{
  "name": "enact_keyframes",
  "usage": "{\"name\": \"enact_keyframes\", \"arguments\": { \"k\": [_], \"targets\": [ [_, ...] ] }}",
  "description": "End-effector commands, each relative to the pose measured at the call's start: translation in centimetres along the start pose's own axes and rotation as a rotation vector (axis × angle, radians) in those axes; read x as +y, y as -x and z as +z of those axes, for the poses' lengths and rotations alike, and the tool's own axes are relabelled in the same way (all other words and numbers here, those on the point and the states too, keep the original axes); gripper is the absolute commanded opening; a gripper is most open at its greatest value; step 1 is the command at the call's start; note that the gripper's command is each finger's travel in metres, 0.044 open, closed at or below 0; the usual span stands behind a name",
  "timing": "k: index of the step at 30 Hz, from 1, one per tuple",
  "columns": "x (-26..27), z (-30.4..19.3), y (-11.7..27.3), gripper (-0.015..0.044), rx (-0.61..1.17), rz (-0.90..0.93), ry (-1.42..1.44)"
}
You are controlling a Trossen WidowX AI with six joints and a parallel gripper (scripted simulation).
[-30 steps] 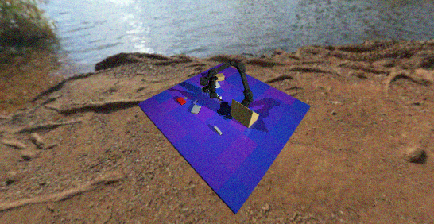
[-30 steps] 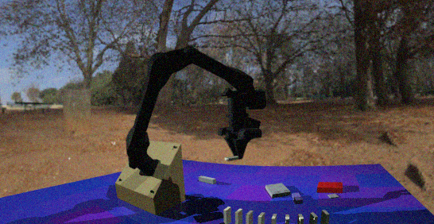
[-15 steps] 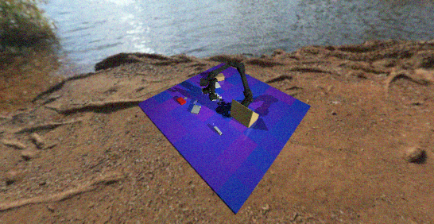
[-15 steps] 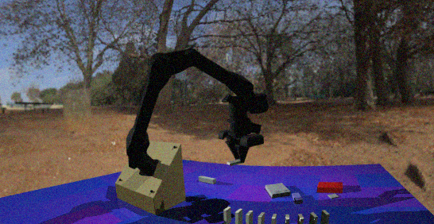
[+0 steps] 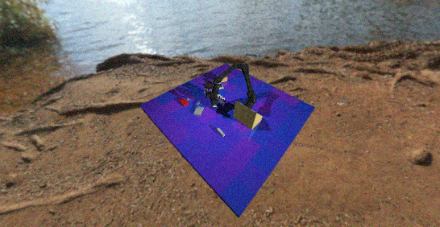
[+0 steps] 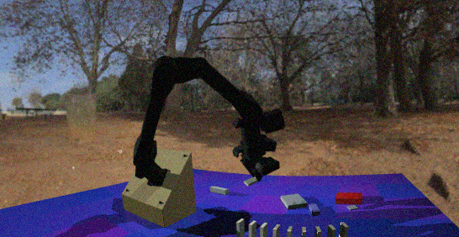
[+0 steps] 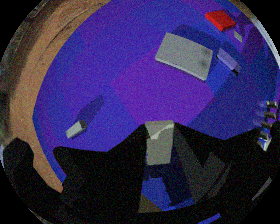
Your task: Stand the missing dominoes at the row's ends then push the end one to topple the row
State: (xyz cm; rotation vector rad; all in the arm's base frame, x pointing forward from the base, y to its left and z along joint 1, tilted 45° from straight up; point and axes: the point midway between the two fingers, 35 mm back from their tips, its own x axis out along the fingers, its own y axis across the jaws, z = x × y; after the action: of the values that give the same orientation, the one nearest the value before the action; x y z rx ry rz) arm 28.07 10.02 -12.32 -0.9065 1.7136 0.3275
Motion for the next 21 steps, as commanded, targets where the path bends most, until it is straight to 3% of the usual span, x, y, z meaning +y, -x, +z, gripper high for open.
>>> {"name": "enact_keyframes", "arguments": {
  "k": [1, 21],
  "targets": [
    [0.1, 0.2, -0.8, 0.0107, -0.080, 0.043, 0.001],
    [0.0, 0.5, -2.9, 0.0107, -0.426, 0.137, 0.017]
  ]
}}
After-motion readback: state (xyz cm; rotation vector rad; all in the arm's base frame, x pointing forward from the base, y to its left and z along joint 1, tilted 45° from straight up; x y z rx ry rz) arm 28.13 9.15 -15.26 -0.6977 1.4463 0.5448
